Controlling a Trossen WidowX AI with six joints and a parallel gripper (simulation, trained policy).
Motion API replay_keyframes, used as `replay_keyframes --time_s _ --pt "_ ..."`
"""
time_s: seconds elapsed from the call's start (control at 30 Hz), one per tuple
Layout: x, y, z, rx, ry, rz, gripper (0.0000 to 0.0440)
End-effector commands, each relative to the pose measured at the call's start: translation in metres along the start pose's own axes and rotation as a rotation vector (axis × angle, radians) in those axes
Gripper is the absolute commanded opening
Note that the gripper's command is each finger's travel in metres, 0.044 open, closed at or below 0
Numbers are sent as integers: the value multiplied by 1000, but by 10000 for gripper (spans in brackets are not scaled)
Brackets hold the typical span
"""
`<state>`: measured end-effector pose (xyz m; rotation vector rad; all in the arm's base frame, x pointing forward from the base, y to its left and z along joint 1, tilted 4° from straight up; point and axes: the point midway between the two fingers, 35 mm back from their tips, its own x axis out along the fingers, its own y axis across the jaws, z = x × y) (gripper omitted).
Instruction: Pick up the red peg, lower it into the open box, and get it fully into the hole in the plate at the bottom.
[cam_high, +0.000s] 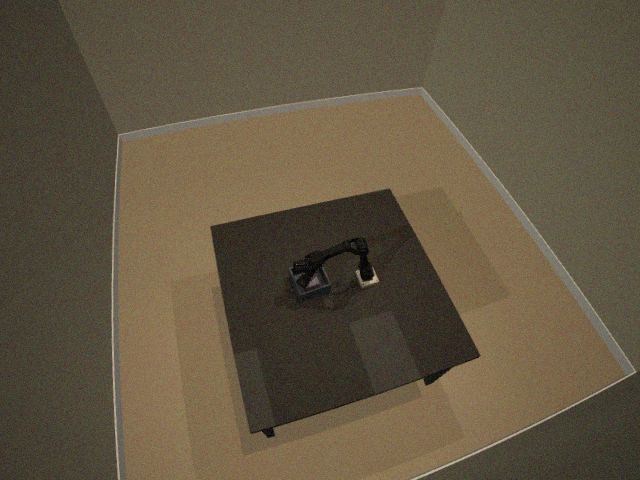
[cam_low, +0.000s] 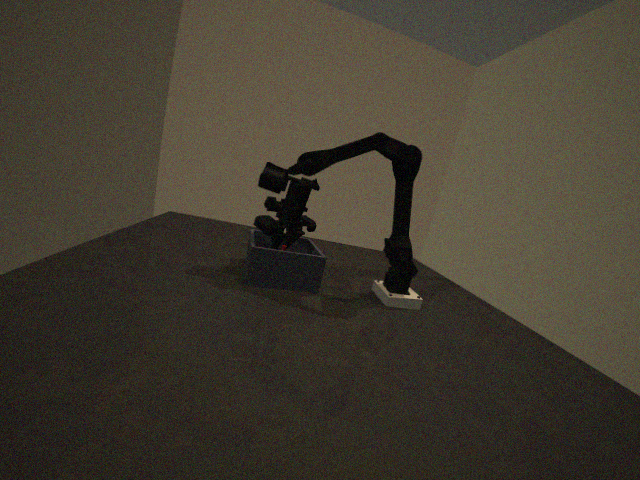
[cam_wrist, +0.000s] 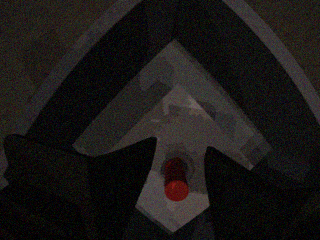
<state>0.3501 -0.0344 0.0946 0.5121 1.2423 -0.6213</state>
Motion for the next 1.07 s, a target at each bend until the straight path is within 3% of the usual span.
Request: replay_keyframes --time_s 0.0,0.17,0.43,1.03 --pt "-3 4 8 -8 15 3 195" --pt "-11 12 18 -11 37 14 257" --pt "-21 30 28 -5 91 46 440" --pt "-54 82 44 -42 102 191 440"
